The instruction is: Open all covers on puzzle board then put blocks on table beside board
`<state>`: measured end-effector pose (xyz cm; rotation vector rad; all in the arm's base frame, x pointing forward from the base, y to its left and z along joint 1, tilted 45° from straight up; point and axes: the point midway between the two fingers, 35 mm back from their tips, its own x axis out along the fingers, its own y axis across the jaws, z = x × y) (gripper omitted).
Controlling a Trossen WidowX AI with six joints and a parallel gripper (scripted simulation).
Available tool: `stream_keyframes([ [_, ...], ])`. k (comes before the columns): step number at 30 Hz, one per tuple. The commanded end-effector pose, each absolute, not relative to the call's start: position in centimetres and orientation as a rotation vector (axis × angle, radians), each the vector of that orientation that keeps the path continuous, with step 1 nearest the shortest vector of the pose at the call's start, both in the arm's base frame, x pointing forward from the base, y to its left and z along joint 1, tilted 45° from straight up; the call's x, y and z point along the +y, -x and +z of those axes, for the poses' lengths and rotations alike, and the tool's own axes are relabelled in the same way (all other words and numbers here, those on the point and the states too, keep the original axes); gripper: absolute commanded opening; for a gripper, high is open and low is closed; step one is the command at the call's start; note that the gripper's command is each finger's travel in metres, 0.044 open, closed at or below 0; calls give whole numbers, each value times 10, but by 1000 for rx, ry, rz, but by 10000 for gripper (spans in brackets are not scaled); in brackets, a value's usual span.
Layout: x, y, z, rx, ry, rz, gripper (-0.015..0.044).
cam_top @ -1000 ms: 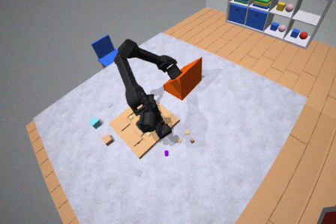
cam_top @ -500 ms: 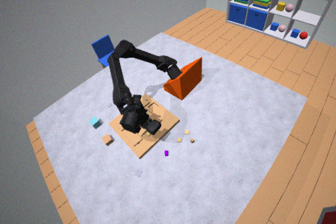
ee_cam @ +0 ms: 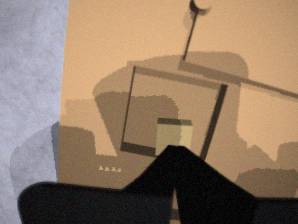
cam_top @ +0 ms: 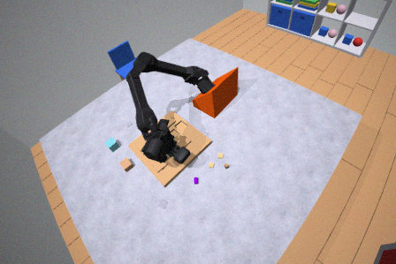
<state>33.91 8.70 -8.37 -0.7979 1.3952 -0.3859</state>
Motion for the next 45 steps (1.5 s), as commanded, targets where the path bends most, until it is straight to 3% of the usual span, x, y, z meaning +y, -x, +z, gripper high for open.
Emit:
stream_keyframes([
  [1,82,-338,-88,1395,812,-386,0],
  [45,79,-354,-101,1393,810,-388,0],
])
